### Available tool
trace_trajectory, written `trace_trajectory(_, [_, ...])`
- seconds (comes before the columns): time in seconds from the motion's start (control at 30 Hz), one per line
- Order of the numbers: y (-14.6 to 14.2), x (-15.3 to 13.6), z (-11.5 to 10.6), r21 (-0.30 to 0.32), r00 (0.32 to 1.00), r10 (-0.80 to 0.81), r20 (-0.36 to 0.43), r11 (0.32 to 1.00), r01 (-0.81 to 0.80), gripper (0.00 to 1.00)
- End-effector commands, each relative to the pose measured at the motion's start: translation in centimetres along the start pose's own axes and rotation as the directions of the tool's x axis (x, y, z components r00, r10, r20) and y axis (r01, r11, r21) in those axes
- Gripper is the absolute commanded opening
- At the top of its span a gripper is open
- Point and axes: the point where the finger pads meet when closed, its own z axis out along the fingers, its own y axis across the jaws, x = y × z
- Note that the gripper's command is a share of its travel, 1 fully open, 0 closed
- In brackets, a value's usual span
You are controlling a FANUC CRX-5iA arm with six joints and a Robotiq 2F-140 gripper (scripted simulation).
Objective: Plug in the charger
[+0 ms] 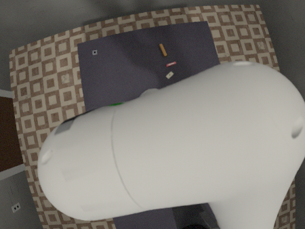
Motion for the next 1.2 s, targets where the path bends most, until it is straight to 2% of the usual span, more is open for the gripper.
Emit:
trace_trajectory(0.0, [0.0,-0.2,0.0,0.023,0.961,0.274,-0.019,0.962,-0.274,0.10])
trace_trajectory(0.13, [0.0,-0.2,0.2,0.045,0.864,0.502,-0.035,0.865,-0.500,0.10])
trace_trajectory(0.27, [0.0,-0.2,0.4,0.073,0.717,0.696,-0.037,0.718,-0.693,0.10])
trace_trajectory(0.33, [0.0,-0.2,0.4,0.073,0.717,0.696,-0.037,0.718,-0.693,0.10])
trace_trajectory(0.37, [0.0,-0.2,0.5,0.082,0.659,0.752,-0.033,0.659,-0.748,0.10])
trace_trajectory(1.17, [-0.1,0.0,2.8,0.082,0.659,0.752,-0.033,0.659,-0.748,0.10])
